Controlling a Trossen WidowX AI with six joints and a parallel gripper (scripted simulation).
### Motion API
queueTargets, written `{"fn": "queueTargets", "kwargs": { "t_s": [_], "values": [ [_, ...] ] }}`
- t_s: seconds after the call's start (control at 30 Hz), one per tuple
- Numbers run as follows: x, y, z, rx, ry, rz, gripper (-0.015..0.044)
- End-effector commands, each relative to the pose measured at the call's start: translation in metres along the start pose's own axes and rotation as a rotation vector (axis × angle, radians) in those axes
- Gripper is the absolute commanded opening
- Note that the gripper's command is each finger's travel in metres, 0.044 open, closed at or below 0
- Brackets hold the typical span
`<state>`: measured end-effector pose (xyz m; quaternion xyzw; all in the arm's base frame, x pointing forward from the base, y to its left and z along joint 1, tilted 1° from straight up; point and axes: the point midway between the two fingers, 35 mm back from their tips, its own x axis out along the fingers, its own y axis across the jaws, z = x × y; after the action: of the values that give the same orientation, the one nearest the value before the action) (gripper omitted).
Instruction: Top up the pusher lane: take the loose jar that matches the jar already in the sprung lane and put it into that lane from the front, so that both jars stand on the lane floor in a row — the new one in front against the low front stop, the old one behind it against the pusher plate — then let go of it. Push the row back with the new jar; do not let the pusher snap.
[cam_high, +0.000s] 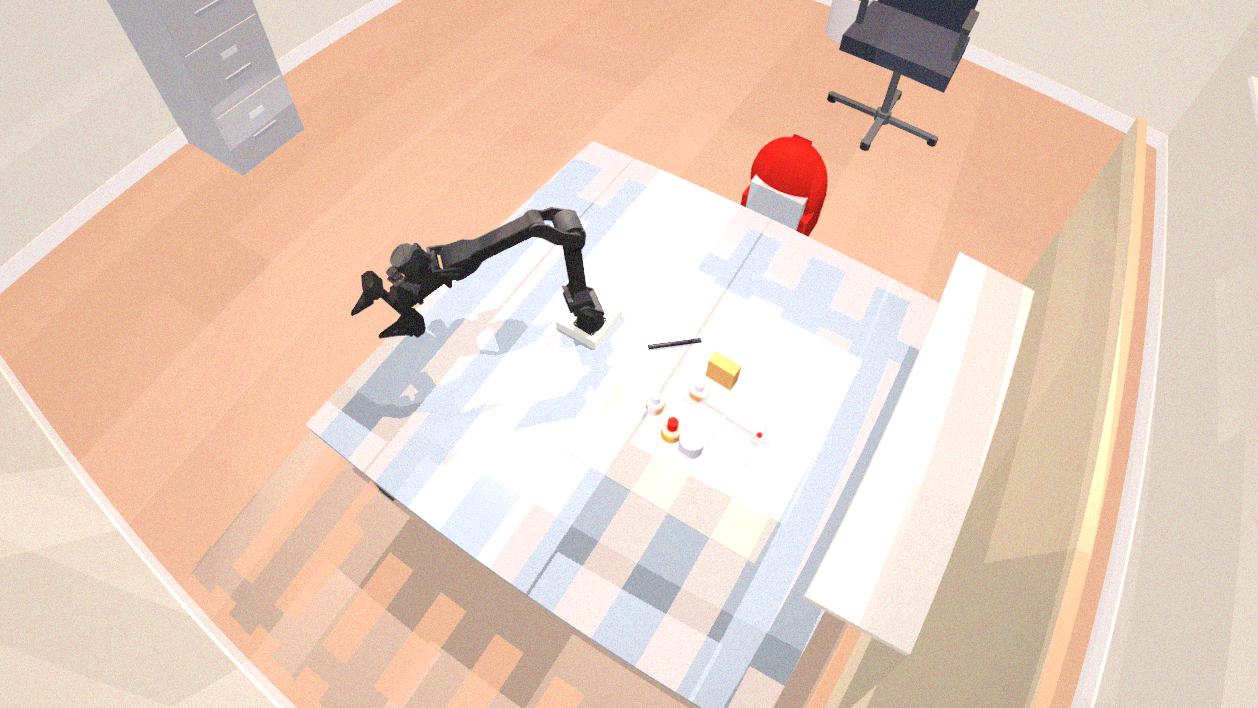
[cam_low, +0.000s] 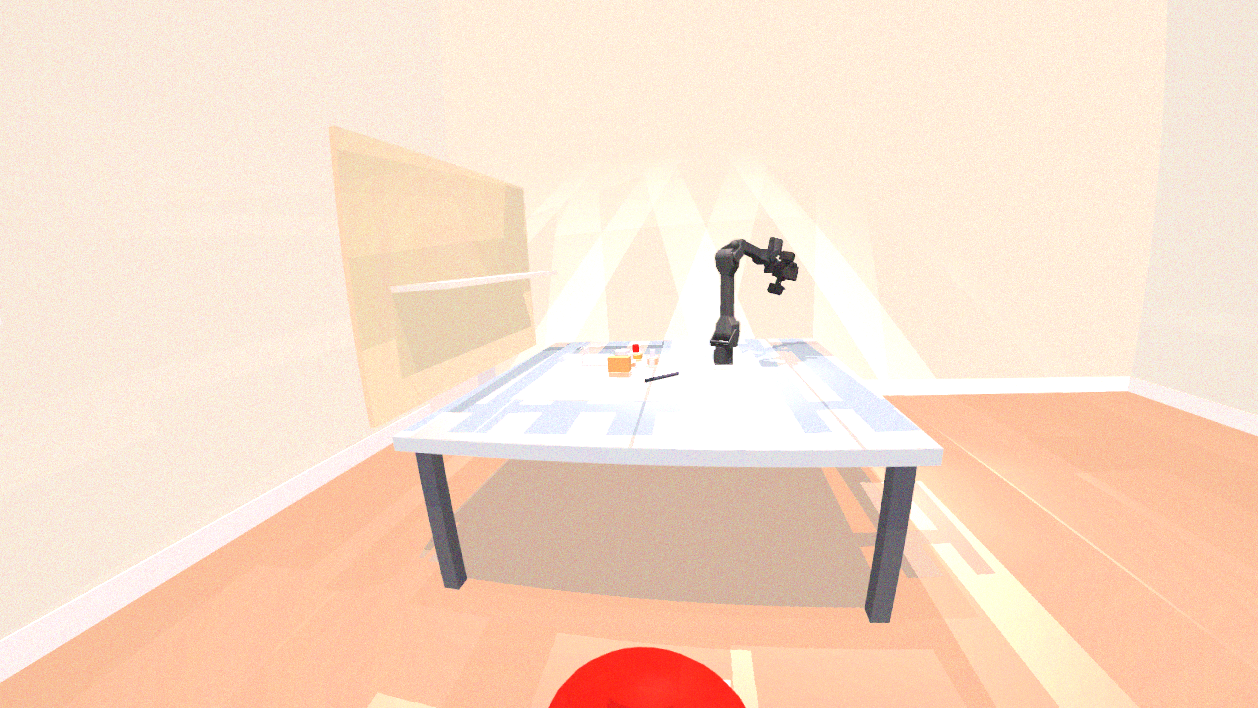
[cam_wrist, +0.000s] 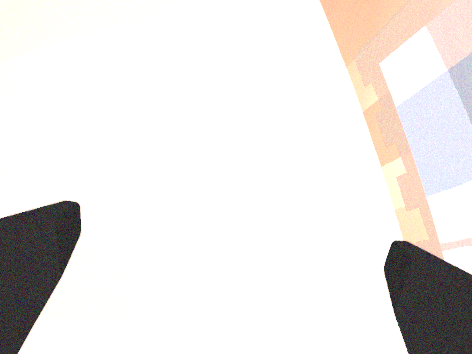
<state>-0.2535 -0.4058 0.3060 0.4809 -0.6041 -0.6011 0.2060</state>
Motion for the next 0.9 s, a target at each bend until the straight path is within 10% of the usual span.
{"fn": "queueTargets", "kwargs": {
  "t_s": [0.0, 0.4, 0.87],
  "values": [
    [-0.002, -0.039, -0.064, -0.234, 0.119, -0.112, 0.0440],
    [-0.070, -0.163, -0.223, -0.976, 0.574, -0.303, 0.0440],
    [-0.239, -0.316, -0.302, -1.983, 1.262, -0.237, 0.0440]
  ]
}}
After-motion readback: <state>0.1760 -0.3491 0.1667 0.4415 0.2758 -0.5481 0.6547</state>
